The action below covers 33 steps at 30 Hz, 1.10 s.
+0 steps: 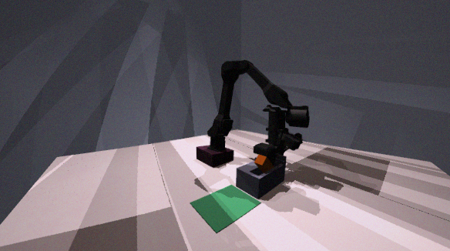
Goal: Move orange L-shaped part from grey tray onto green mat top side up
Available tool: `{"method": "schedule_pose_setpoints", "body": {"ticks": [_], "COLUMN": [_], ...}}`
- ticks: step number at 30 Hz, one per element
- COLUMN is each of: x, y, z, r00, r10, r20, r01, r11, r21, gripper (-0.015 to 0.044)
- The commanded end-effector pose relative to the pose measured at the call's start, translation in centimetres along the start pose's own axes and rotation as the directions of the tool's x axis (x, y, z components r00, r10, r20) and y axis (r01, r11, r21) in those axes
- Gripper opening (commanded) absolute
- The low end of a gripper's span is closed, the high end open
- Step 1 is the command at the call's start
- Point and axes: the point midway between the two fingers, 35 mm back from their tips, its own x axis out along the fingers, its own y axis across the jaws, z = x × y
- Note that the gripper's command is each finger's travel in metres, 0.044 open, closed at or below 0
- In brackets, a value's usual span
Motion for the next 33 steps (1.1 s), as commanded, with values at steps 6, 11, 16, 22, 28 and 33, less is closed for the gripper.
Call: {"method": "schedule_pose_setpoints", "body": {"ticks": [6,11,16,22,28,33], "x": [0.2,0.0,-0.3,-1.2,-4.5,-10.6], "y": [-0.2,0.0,0.3,1.0,0.7,-0.1], "z": [-0.2,0.0,-0.1,-0.1,0.3,0.0], "r00": [1.0,1.0,1.0,1.0,1.0,1.0], "r10": [-0.01,0.0,-0.003,-0.009,-0.01,-0.011], "r20": [-0.008,-0.001,-0.003,-0.007,-0.007,-0.007], "r01": [0.01,0.0,0.003,0.009,0.01,0.011], "r11": [1.0,1.0,1.0,1.0,1.0,1.0], "r21": [0.008,0.0,0.003,0.008,0.008,0.008], "gripper": [0.018,0.018,0.018,0.018,0.018,0.018]}}
